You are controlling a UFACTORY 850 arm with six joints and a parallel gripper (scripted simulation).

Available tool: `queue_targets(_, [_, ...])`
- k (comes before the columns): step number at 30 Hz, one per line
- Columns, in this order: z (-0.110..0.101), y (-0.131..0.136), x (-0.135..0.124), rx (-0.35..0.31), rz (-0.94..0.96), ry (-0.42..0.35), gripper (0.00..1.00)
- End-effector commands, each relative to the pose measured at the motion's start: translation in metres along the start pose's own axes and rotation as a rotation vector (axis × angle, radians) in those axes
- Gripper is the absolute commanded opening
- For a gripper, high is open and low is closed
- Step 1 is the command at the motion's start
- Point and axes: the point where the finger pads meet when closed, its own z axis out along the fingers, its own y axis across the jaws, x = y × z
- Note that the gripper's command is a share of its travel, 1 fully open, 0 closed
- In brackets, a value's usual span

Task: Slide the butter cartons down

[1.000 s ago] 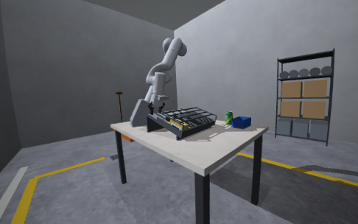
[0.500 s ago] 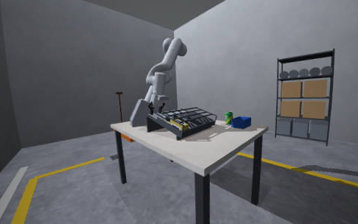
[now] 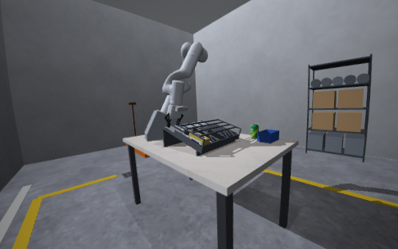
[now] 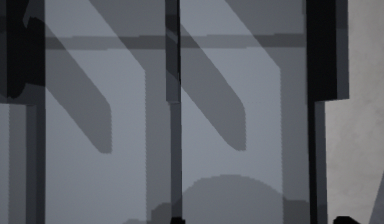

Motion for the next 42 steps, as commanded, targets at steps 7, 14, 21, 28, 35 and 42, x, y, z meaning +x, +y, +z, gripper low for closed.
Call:
queue_targets(7, [-0.0008, 0.0004, 0.0005, -0.001, 0.0, 0.001, 0.9])
queue_targets(14, [-0.0008, 0.0004, 0.0005, -0.001, 0.0, 0.001, 0.92])
queue_targets(21, [-0.0008, 0.0004, 0.0005, -0.001, 0.0, 0.001, 0.92])
queue_targets(28, [-0.0008, 0.0004, 0.0005, -0.001, 0.0, 0.001, 1.0])
queue_targets(35, [-0.0008, 0.0004, 0.0005, -0.001, 0.0, 0.001, 1.0])
queue_targets(42, [-0.0008, 0.0004, 0.0005, -0.001, 0.0, 0.001, 1.0])
